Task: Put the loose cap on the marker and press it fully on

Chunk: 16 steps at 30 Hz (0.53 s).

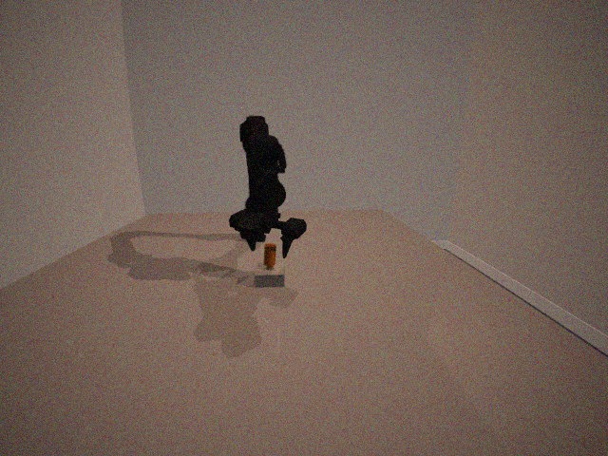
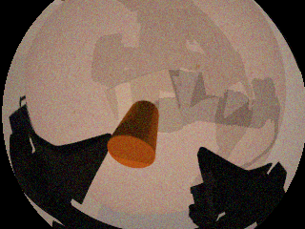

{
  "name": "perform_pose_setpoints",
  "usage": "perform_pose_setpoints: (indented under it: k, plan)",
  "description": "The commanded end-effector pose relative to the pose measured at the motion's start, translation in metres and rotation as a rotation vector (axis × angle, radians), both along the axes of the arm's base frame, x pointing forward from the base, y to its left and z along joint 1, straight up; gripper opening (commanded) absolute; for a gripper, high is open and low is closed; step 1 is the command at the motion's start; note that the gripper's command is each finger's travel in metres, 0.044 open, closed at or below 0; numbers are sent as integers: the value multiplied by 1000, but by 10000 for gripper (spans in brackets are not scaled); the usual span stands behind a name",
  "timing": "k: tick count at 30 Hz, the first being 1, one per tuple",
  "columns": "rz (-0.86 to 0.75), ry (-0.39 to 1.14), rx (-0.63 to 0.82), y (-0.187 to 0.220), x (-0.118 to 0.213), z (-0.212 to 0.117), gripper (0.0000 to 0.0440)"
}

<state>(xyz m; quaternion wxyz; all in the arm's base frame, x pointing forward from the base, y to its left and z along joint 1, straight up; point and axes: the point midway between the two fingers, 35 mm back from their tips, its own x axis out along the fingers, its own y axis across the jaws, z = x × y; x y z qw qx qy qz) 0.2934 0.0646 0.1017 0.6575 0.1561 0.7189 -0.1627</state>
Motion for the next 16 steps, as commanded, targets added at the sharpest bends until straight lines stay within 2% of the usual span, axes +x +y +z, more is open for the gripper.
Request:
perform_pose_setpoints:
  k: [1,16]
  plan:
    - [5,-43,13,2,4,15,440]
    - [31,-131,35,0,5,52,433]
